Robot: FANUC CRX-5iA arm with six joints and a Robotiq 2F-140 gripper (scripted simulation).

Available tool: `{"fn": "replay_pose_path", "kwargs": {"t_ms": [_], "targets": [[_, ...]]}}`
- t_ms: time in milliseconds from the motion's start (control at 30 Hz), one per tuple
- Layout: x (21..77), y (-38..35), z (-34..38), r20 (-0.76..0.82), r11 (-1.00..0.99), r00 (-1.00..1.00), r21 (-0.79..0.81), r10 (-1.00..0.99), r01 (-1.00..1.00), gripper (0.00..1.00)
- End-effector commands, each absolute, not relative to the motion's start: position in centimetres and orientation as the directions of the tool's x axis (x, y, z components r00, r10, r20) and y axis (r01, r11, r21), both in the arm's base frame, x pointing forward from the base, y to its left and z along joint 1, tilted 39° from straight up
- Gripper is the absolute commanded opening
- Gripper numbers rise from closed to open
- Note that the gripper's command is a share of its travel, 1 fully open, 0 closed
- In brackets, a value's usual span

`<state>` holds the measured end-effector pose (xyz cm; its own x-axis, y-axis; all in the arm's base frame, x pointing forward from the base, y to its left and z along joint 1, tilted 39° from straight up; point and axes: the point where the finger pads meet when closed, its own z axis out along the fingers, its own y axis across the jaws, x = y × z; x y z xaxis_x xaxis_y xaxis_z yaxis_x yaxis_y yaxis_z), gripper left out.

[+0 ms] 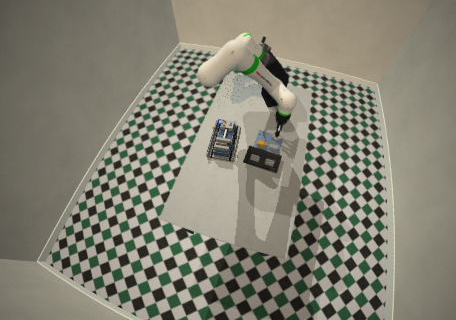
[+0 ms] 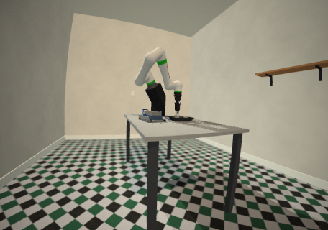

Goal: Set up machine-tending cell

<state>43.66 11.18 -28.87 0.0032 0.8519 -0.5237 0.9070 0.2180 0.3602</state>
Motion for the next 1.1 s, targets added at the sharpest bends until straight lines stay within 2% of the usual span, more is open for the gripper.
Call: {"fn": "replay_pose_path", "kwargs": {"t_ms": [0,1067], "targets": [[43.5,11.3,-28.7,-0.524,0.218,0.003,0.360,0.852,0.907,0.00],[39.1,16.4,-20.5,-0.524,0.218,0.003,0.360,0.852,0.907,0.00]]}}
